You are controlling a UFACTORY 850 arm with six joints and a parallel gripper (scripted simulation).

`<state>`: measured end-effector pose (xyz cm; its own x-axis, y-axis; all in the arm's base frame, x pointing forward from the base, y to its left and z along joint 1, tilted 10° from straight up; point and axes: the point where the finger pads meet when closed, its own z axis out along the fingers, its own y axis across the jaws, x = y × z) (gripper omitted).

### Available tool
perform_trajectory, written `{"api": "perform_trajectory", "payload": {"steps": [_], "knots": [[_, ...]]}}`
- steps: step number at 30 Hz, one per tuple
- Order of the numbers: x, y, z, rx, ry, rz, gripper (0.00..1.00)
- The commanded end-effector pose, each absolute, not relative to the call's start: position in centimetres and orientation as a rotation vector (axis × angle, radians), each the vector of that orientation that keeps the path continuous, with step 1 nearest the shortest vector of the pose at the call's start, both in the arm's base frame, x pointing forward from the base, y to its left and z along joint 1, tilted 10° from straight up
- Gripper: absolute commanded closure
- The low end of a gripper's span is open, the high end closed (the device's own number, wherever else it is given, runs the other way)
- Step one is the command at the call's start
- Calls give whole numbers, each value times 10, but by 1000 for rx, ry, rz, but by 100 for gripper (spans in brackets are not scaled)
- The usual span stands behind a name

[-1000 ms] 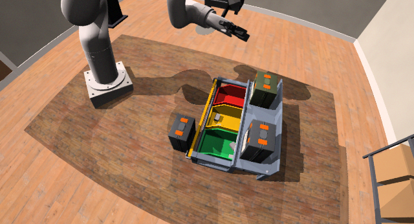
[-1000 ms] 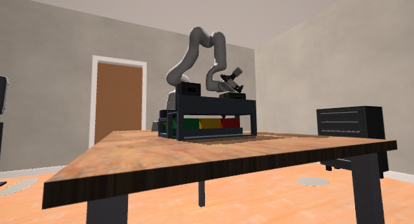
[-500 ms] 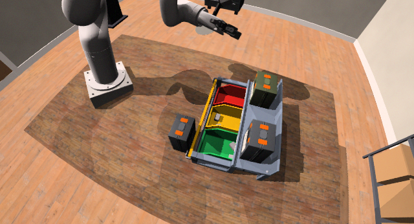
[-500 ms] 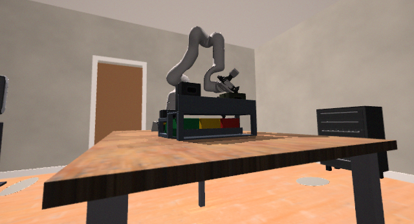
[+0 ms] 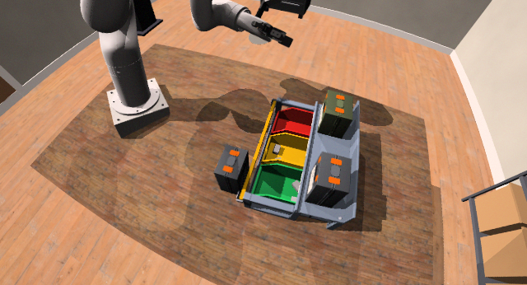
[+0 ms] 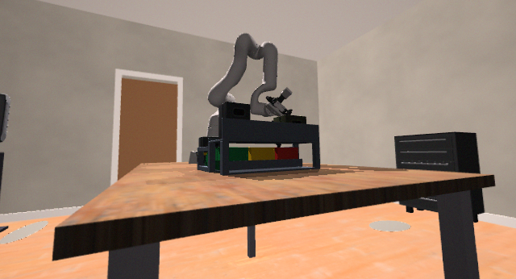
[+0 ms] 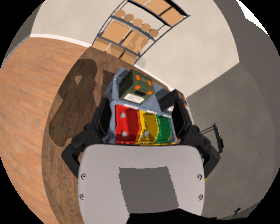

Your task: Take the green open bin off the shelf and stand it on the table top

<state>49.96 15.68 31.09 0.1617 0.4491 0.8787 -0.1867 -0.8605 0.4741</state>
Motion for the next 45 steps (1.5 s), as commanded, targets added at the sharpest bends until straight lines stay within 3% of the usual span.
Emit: {"api": "perform_trajectory", "payload": {"steps": [1,4,45], "knots": [[478,156,309,1963,247,1749,0],[445,156,306,1964,247,1748,0],[453,156,307,1964,247,1748,0]]}}
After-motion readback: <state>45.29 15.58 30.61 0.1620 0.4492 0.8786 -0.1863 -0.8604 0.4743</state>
